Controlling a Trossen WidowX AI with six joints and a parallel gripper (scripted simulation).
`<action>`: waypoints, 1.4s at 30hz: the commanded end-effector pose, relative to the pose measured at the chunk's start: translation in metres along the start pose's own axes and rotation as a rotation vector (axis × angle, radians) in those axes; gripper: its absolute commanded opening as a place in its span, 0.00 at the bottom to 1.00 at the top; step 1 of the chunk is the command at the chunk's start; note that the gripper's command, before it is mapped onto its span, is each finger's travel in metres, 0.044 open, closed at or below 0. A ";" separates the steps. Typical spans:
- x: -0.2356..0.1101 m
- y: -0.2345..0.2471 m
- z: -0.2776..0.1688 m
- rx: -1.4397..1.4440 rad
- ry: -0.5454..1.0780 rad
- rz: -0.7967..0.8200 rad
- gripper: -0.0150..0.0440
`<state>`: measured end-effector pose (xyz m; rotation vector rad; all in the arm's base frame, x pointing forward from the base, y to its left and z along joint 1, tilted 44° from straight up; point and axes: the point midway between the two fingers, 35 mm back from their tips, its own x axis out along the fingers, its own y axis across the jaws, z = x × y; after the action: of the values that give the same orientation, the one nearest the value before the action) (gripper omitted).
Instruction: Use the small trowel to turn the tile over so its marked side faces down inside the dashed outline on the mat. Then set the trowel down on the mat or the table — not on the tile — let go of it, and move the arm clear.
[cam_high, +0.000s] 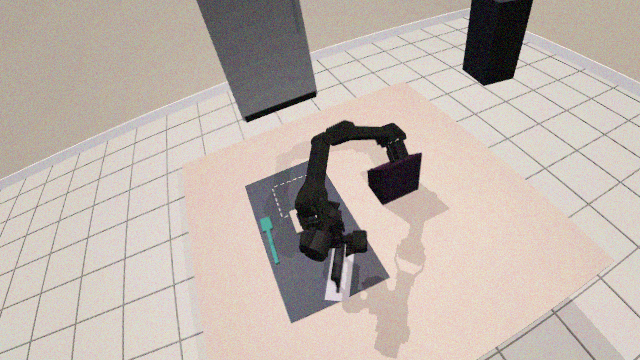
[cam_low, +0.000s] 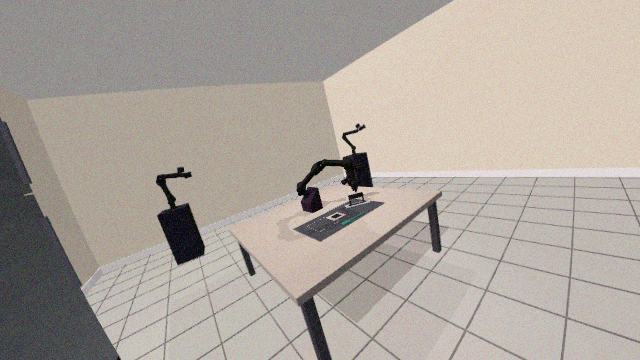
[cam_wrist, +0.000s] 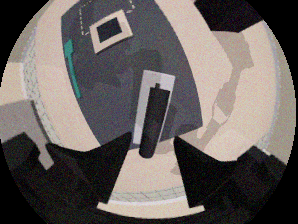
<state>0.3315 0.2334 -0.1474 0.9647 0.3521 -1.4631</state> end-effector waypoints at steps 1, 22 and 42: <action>0.000 0.000 0.000 0.077 -0.001 -0.003 0.71; 0.027 0.000 -0.001 0.077 -0.001 -0.002 0.71; 0.045 0.000 0.000 0.078 -0.002 -0.001 0.47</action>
<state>0.3382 0.2043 -0.1798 1.0308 0.2941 -1.4919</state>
